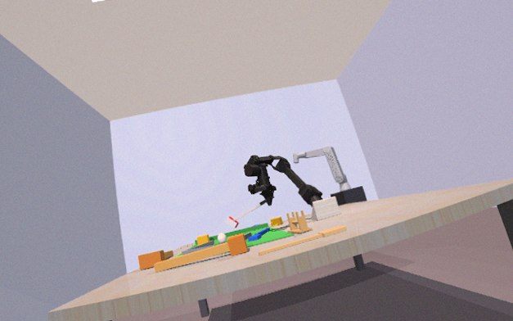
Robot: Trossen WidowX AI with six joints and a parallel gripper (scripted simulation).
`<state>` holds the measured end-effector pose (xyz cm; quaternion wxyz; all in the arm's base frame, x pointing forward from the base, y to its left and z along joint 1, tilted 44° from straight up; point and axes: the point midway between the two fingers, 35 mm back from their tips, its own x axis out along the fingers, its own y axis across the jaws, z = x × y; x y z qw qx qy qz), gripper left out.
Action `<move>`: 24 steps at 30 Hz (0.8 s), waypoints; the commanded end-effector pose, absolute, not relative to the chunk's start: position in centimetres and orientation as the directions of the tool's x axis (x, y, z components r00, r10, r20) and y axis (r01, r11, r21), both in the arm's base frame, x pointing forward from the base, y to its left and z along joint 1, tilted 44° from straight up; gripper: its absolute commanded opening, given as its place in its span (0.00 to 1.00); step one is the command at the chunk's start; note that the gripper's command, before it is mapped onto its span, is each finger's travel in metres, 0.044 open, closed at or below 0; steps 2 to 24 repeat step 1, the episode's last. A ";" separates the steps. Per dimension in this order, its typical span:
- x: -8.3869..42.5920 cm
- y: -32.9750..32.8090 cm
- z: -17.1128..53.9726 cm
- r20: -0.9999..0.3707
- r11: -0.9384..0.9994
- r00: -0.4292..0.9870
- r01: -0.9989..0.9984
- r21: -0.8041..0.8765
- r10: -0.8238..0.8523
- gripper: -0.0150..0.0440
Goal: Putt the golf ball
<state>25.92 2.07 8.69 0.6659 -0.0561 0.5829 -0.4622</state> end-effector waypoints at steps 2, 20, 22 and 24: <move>26.0 2.1 8.7 -0.725 0.570 -0.102 0.548 -0.612 -0.681 0.25; 26.0 2.1 8.7 -0.725 0.570 -0.102 0.548 -0.612 -0.681 0.25; 26.0 2.1 8.7 -0.725 0.570 -0.102 0.548 -0.612 -0.681 0.25; 26.0 2.1 8.7 -0.725 0.570 -0.102 0.548 -0.612 -0.681 0.25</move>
